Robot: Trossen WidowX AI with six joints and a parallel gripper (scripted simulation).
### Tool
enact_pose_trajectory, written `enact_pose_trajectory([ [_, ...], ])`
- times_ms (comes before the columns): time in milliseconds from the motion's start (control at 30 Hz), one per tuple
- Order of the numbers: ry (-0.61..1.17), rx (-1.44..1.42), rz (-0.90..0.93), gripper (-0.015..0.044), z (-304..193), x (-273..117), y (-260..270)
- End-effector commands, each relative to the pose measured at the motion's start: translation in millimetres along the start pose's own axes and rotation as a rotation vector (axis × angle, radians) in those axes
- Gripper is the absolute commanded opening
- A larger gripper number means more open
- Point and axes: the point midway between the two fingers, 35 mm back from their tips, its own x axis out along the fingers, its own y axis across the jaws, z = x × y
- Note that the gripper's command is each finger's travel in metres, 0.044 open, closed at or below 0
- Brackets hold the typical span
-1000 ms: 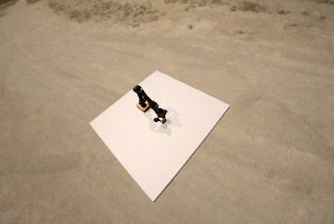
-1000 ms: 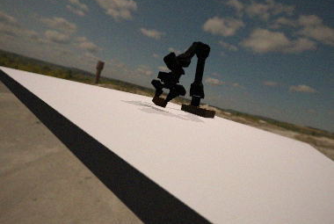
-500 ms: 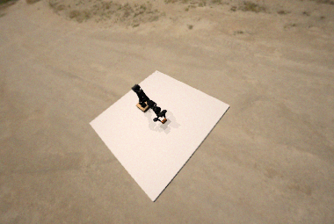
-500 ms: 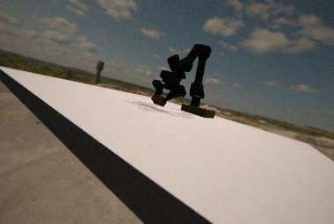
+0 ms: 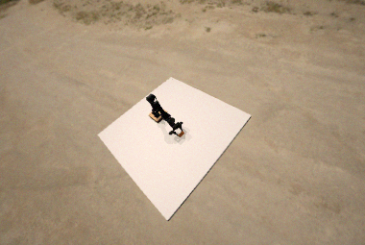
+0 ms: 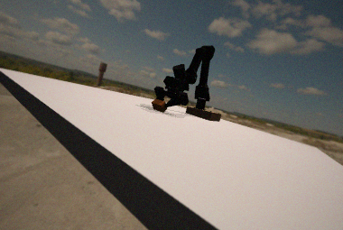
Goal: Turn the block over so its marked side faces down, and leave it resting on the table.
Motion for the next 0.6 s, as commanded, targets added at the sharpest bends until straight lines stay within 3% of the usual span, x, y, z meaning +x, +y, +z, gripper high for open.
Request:
enact_pose_trajectory([
  [0,-0.016,-0.005,0.005,0.0000,-14,4,1],
  [567,-0.251,-0.007,0.004,0.0000,-23,-8,0],
])
